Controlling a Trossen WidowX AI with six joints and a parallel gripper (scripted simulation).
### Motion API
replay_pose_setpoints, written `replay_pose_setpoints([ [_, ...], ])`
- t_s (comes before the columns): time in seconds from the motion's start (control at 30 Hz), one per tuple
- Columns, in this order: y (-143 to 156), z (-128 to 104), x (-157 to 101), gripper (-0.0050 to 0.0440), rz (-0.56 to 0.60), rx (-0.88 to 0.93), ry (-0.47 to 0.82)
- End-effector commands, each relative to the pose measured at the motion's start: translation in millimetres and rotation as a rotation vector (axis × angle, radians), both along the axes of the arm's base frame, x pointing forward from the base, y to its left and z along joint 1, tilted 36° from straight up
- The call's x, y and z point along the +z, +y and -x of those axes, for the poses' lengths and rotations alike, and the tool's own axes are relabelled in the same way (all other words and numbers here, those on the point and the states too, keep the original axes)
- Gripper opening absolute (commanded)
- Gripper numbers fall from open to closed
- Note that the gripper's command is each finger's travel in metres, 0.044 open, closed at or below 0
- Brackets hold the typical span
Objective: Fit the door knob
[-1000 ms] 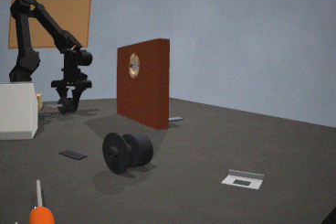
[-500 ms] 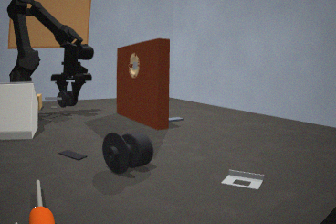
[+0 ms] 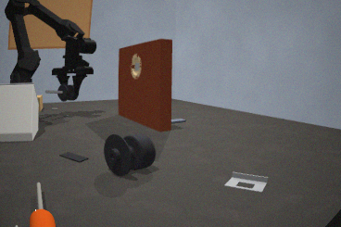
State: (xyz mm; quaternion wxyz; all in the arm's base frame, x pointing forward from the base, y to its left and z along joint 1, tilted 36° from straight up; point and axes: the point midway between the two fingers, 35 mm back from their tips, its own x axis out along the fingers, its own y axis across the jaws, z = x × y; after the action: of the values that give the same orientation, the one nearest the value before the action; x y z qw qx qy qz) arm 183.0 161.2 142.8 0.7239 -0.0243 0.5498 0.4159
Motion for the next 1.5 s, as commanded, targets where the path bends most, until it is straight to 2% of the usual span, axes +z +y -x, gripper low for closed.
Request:
replay_pose_setpoints([
  [0.0,-5.5,-1.4,14.7,0.0000,-0.014,0.002,-0.021],
  [0.27,-11.2,-0.7,22.5,0.0000,-0.014,0.002,-0.021],
  [0.3,-9.7,-0.2,14.2,0.0000,-0.002,-0.008,0.000],
  [0.4,-10.9,-1.2,13.9,0.0000,-0.001,-0.028,0.012],
  [0.87,-45.4,-27.3,7.1,0.0000,0.016,-0.599,0.352],
  [0.93,-45.4,-27.3,7.1,0.0000,0.016,-0.599,0.352],
  [1.43,-87.7,-47.7,-0.3,0.0000,0.003,-1.227,0.707],
  [1.47,-87.7,-47.7,-0.3,0.0000,0.003,-1.227,0.707],
])
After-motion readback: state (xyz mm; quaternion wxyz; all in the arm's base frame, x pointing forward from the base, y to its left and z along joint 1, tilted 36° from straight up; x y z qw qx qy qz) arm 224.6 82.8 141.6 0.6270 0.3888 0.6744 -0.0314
